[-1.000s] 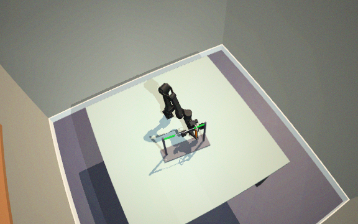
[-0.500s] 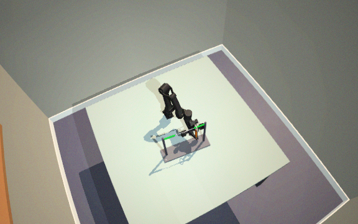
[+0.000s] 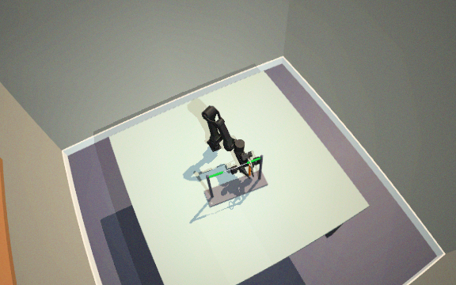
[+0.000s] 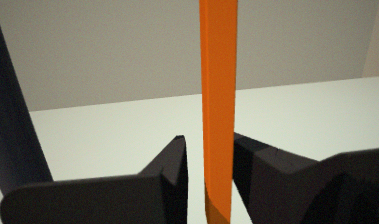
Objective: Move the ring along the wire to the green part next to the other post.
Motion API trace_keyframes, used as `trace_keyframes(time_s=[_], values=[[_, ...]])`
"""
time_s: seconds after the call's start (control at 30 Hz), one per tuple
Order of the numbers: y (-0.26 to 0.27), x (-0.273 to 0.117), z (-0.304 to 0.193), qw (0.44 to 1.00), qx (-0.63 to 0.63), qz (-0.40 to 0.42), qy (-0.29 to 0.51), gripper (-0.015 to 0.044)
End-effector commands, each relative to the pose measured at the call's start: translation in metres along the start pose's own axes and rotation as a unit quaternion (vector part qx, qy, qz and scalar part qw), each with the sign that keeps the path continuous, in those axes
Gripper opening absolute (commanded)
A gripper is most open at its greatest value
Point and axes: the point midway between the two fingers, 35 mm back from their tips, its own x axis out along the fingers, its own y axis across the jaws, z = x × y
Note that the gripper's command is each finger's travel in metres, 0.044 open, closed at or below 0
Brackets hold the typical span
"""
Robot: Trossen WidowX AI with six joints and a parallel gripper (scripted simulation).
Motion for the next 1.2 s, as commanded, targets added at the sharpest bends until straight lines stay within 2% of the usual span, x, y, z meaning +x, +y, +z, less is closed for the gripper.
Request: trace_keyframes(time_s=[0.0,0.57,1.17], values=[[0.0,-0.003,0.0,1.0,0.0,-0.001,0.0,0.016],[0.0,-0.048,-0.001,1.0,0.001,-0.002,0.003,0.016],[0.0,-0.05,-0.001,1.0,0.001,-0.002,0.003,0.016]])
